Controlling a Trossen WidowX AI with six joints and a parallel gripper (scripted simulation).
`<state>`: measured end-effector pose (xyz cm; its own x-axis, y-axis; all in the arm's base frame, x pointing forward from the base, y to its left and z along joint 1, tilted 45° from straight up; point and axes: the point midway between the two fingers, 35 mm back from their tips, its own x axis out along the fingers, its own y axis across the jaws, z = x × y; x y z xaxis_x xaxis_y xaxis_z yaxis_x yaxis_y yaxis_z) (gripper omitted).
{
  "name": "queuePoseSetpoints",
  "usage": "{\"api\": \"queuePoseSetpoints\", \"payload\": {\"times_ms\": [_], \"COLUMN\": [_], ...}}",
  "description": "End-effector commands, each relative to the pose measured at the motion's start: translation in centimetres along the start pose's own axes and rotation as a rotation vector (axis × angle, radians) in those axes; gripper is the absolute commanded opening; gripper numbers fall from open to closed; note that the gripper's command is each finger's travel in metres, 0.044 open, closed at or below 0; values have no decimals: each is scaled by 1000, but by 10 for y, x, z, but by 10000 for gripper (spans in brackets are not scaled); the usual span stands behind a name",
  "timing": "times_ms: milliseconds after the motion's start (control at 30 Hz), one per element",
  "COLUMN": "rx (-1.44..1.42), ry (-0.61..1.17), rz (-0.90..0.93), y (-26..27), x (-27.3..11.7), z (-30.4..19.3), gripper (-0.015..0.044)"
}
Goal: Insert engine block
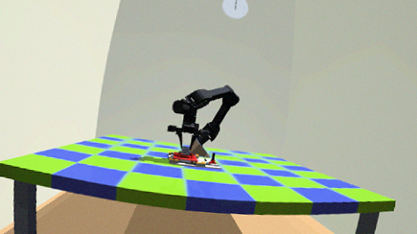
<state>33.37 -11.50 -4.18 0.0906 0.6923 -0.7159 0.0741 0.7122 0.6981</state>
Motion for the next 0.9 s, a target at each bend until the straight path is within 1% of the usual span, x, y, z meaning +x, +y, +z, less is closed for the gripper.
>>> {"api": "queuePoseSetpoints", "payload": {"times_ms": [0, 867], "rx": [-3, 5], "ry": [0, 0], "rz": [-2, -2], "y": [0, 0], "x": [0, 1], "z": [0, 0], "gripper": [159, 159]}}
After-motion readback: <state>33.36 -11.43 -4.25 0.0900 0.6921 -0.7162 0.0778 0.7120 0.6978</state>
